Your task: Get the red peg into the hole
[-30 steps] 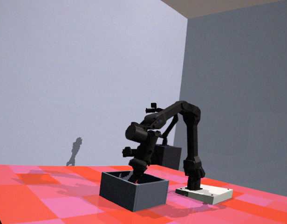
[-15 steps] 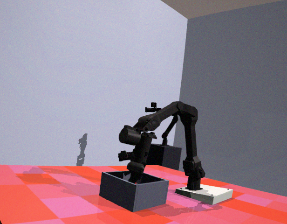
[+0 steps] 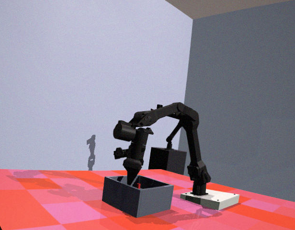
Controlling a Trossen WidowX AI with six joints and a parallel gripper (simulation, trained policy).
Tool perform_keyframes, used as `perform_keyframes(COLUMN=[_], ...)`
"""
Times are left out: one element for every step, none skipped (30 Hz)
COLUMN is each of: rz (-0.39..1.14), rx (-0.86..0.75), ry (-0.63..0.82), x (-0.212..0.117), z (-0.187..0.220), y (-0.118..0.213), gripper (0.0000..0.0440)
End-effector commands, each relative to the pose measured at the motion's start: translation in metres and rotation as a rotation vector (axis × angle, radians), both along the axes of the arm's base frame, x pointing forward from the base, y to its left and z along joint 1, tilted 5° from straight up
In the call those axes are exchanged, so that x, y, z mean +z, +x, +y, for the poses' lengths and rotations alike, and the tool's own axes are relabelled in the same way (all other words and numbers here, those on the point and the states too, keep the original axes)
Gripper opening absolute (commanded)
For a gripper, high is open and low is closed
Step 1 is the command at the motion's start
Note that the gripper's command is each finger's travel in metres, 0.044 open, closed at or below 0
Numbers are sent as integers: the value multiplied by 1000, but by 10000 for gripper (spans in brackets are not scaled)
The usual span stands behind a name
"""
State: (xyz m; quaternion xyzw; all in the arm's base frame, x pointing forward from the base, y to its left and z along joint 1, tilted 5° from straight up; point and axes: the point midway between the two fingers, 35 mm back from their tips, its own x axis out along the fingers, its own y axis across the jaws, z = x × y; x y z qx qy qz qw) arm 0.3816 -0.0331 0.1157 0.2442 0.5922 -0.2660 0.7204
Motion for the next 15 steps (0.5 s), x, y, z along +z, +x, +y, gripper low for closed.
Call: perform_keyframes(rz=[10,13,15,17,18,20,19,20,22,25,27,30,32,34,36], rx=[4,4,3,2,0,0,-1,1,2,3,3,4,4,5,6], ry=[23,30,38,47,56,65,77,83,88,94,99,104,109,113,117], x=[5,6,8,9,11,12,15,16,16,17,18,20,21,22,23], z=[3,5,6,8,9,11,13,15,16,17,18,19,21,22,23], y=[8,10,12,14,16,18,20,22,24,25,27,28,30,31,33], gripper=[351,377,404,430,440,440,440,440,440,440,440,440,440,440,440])
